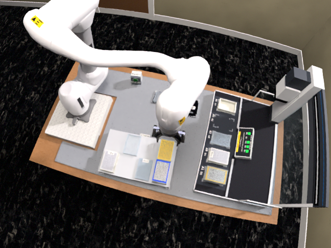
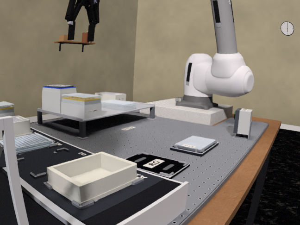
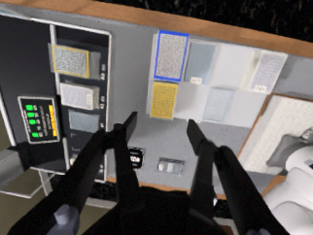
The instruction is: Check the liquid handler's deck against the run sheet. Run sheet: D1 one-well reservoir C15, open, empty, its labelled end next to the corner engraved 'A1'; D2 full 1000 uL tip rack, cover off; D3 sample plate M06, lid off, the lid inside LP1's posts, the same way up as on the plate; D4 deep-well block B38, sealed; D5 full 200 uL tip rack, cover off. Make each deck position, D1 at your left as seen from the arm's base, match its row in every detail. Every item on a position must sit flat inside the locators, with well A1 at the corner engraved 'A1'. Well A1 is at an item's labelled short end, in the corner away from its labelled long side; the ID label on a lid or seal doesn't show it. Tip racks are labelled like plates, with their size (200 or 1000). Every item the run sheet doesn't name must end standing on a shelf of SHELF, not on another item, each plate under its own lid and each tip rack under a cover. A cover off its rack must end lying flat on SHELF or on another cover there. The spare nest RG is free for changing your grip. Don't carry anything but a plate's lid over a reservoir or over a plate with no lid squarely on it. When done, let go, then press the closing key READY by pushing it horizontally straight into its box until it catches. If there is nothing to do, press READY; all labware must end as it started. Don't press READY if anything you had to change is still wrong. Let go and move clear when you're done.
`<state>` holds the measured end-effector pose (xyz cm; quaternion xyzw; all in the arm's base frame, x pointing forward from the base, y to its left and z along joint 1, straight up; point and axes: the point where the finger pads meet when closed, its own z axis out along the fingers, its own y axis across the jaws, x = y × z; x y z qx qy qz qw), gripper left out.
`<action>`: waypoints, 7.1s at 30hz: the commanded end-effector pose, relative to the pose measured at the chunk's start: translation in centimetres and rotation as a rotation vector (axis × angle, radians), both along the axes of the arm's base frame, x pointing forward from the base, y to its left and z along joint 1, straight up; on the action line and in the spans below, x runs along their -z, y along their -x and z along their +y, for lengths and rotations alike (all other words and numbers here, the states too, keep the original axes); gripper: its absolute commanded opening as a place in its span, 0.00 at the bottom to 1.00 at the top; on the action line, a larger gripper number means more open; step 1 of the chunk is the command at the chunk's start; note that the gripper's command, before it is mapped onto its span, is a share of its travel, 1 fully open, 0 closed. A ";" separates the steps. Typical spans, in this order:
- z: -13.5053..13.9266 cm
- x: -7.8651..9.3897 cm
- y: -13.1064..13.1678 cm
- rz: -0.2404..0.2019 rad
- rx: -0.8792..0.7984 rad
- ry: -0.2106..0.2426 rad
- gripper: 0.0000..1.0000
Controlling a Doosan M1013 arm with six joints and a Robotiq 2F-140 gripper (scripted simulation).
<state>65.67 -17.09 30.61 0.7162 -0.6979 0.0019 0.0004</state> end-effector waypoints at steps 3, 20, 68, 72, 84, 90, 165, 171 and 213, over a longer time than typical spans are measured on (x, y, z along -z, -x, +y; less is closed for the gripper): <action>-2.7 -0.1 0.0 -0.001 0.000 0.000 0.66; -10.2 -0.1 0.1 -0.001 0.000 0.000 0.66; -12.6 4.5 0.1 -0.001 0.000 0.000 0.66; -12.6 5.2 0.1 -0.001 0.000 0.000 0.66; -12.6 6.9 0.1 -0.001 0.000 0.000 0.66; -12.6 7.9 0.1 -0.001 0.000 0.000 0.66; -12.7 18.7 0.1 -0.001 0.000 0.000 0.66; -12.7 19.7 0.1 -0.001 0.000 0.000 0.66; -12.7 22.2 0.1 -0.001 0.000 0.000 0.10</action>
